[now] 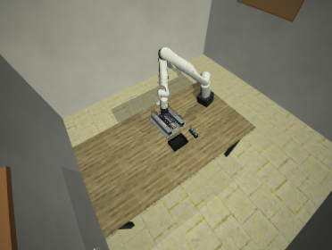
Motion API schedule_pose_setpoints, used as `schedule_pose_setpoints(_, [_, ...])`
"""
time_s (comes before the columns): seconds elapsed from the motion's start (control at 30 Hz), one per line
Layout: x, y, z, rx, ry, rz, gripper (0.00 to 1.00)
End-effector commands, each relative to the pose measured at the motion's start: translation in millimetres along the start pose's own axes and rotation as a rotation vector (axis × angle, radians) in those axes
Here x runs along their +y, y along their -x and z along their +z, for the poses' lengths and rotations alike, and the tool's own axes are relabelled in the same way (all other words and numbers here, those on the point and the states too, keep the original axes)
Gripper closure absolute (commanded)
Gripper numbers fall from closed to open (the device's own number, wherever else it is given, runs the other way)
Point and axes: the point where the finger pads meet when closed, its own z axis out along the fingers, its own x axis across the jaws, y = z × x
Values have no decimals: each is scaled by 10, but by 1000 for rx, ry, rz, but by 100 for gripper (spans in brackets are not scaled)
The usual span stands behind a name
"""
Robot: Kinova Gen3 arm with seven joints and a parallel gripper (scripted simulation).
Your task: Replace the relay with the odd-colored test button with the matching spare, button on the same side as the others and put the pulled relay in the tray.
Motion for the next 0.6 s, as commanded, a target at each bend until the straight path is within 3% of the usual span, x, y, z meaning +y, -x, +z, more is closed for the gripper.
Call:
schedule_pose_setpoints(0.0, [23,2,18,1,2,-3,0])
schedule_pose_setpoints(0.57, [22,2,-6,1,2,-3,0])
